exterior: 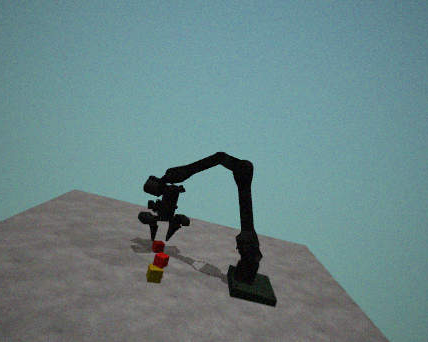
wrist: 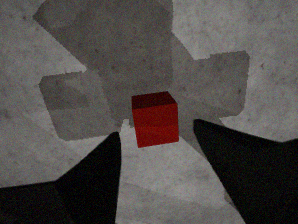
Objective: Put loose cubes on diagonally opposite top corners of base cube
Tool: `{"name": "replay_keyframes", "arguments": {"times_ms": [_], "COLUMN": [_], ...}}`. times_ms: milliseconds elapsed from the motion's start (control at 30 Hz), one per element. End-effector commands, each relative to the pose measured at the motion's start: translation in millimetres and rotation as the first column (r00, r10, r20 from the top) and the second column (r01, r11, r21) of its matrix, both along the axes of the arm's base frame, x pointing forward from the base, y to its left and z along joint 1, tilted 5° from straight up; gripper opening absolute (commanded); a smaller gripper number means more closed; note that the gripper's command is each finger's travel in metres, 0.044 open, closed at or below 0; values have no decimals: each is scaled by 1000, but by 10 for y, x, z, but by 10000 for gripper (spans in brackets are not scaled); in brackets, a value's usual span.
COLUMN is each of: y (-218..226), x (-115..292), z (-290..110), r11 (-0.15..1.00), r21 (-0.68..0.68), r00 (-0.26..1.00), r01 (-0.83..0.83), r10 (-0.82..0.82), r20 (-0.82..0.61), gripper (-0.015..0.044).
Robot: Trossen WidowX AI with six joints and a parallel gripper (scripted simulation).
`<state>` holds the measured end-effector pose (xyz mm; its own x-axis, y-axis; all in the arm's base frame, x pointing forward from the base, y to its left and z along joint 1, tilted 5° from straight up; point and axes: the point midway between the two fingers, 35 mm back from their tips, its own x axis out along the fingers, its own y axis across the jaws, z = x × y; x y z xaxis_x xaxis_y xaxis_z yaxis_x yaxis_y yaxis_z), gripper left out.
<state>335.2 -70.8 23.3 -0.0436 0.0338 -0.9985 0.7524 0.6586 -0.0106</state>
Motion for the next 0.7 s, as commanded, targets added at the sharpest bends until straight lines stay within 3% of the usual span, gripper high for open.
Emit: {"name": "replay_keyframes", "arguments": {"times_ms": [0, 400, 600, 667], "y": [-1, 5, 5, 5], "x": [-7, -20, -20, -20], "z": [-67, -237, -237, -237], "r11": [1000, 1000, 1000, 1000], "r21": [-4, -4, -4, -4], "r00": [1000, 1000, 1000, 1000], "r01": [5, 5, 5, 5], "r10": [-5, -5, -5, -5], "r20": [-2, -2, -2, -2], "gripper": [265, 265, 107, 105]}}
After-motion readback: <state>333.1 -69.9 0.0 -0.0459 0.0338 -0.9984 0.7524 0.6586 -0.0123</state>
